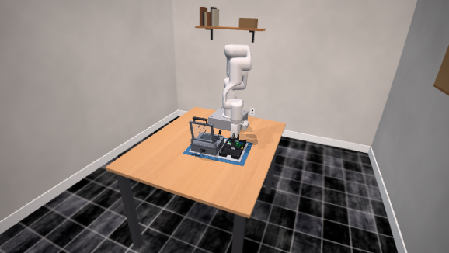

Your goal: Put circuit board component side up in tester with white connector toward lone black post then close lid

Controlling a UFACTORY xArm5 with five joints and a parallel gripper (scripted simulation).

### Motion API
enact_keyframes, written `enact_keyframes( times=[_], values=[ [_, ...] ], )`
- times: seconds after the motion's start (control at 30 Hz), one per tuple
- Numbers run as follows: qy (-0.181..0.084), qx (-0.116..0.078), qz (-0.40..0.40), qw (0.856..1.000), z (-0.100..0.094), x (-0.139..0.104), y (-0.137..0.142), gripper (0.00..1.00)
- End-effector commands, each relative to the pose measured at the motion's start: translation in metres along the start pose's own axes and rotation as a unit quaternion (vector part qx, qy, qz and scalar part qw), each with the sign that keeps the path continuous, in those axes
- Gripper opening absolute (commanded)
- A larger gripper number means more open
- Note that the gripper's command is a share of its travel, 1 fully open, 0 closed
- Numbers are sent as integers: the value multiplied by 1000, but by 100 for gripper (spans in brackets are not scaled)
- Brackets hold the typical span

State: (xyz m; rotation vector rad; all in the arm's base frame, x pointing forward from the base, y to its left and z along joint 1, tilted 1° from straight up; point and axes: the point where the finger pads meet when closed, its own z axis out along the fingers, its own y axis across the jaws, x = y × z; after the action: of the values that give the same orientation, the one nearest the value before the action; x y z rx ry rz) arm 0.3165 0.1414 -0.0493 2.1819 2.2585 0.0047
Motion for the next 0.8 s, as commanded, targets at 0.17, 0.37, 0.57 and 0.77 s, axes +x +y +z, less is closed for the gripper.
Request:
enact_keyframes(
  times=[0.17, 0.37, 0.57, 0.77],
  values=[
    [1, -1, 0, 1000, 5, 0, 1, 100],
    [1, -1, 0, 1000, 7, 0, 1, 100],
    [1, -1, 0, 1000, 8, 0, 1, 100],
    [1, -1, 0, 1000, 9, 0, 1, 100]
  ],
)
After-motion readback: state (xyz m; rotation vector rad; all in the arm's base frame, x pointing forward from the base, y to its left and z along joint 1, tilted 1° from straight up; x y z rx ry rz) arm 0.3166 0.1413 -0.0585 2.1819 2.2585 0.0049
